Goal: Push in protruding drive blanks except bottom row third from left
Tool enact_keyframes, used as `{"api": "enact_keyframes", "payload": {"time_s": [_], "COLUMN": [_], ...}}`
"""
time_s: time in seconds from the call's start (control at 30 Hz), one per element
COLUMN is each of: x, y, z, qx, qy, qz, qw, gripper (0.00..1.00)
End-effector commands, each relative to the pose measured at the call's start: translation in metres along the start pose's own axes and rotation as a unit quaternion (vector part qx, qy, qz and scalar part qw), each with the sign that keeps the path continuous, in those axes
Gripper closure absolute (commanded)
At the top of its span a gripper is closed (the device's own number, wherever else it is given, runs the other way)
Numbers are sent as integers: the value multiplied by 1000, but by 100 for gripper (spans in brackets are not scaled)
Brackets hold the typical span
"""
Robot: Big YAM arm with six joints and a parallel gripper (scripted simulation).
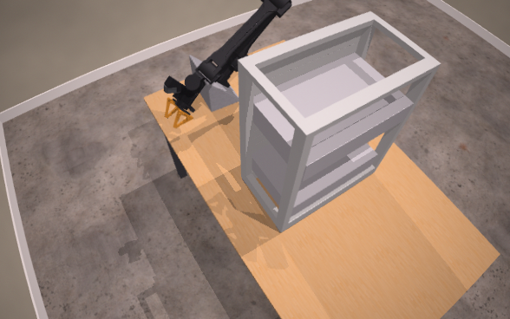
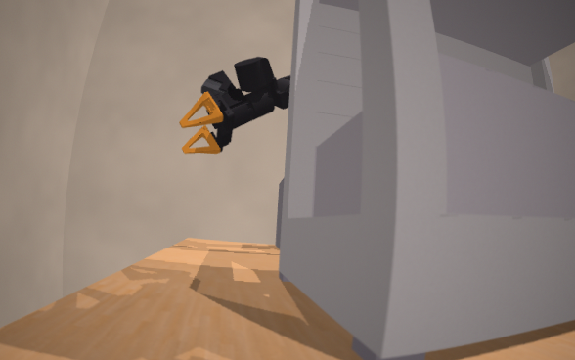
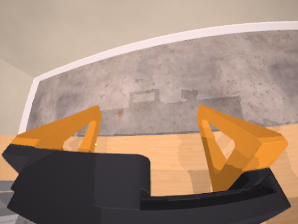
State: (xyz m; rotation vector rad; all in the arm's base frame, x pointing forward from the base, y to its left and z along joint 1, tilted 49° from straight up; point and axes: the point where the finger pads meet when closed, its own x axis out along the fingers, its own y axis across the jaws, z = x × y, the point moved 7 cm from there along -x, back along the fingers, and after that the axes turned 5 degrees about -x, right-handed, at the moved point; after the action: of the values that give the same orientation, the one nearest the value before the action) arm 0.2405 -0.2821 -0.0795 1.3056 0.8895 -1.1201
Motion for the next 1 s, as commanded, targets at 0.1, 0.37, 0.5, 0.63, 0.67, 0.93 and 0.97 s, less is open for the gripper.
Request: {"api": "enact_keyframes", "payload": {"time_s": [0.1, 0.37, 0.5, 0.63, 0.67, 0.93, 0.97], "x": [-1, -1, -1, -1, -1, -1, -1], "y": [2, 2, 2, 11, 11, 11, 11], "z": [3, 3, 3, 13, 13, 13, 13], "qx": [1, 1, 1, -1, -1, -1, -1], "qy": [-4, -4, -4, -13, -13, -13, -13], "qz": [3, 3, 3, 12, 12, 12, 12], "qw": [1000, 1000, 1000, 1000, 1000, 1000, 1000], "gripper": [0, 0, 0, 0, 0, 0, 0]}}
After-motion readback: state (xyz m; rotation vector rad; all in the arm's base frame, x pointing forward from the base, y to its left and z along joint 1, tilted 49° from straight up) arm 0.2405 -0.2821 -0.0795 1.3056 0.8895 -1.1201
